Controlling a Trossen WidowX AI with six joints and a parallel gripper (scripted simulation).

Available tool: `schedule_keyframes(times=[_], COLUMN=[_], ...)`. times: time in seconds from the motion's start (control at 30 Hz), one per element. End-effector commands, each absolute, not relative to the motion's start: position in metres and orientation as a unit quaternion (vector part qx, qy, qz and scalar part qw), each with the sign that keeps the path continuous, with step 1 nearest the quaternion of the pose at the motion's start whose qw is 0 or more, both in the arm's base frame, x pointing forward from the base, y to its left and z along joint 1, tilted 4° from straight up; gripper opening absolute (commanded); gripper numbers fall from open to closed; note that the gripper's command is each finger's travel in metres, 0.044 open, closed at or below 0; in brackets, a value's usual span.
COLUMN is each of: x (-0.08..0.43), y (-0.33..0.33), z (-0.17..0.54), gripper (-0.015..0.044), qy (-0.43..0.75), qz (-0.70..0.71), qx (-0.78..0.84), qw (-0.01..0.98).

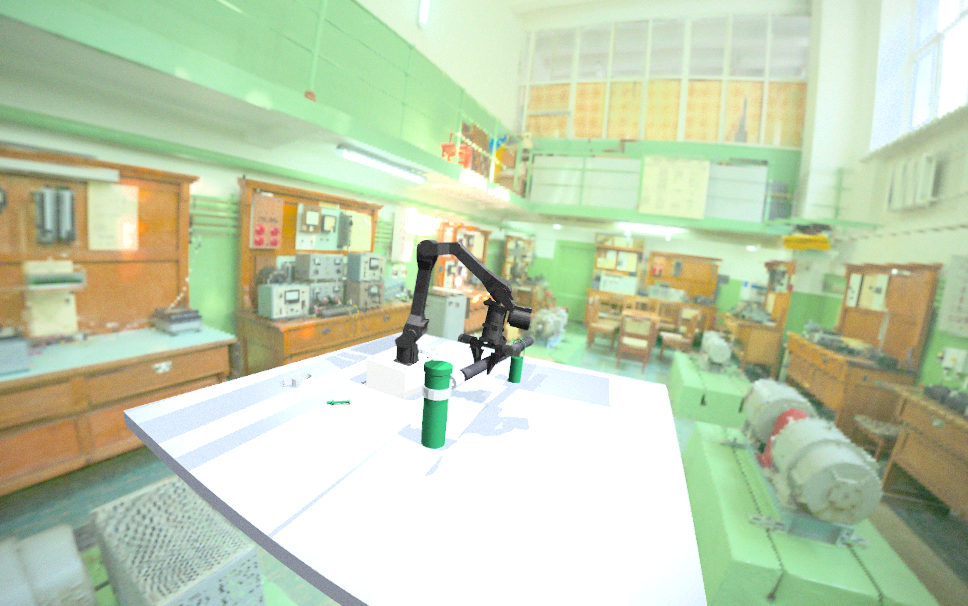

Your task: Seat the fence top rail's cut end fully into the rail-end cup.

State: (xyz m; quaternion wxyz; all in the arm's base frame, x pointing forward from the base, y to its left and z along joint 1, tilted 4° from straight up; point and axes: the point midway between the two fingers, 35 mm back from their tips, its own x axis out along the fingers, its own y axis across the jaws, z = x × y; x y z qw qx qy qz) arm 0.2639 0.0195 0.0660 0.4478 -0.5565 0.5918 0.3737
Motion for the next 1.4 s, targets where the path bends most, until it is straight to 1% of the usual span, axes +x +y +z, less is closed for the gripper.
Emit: schedule_keyframes(times=[0.0, 0.5, 1.37], x=[0.265, 0.262, 0.262], y=[0.017, -0.003, -0.003], z=[0.069, 0.068, 0.068], gripper=[0.0, 0.0, 0.0], qy=[0.592, 0.592, 0.592], qz=[0.37, 0.373, 0.373], qx=[-0.559, -0.557, -0.557], qw=[0.447, 0.447, 0.447])
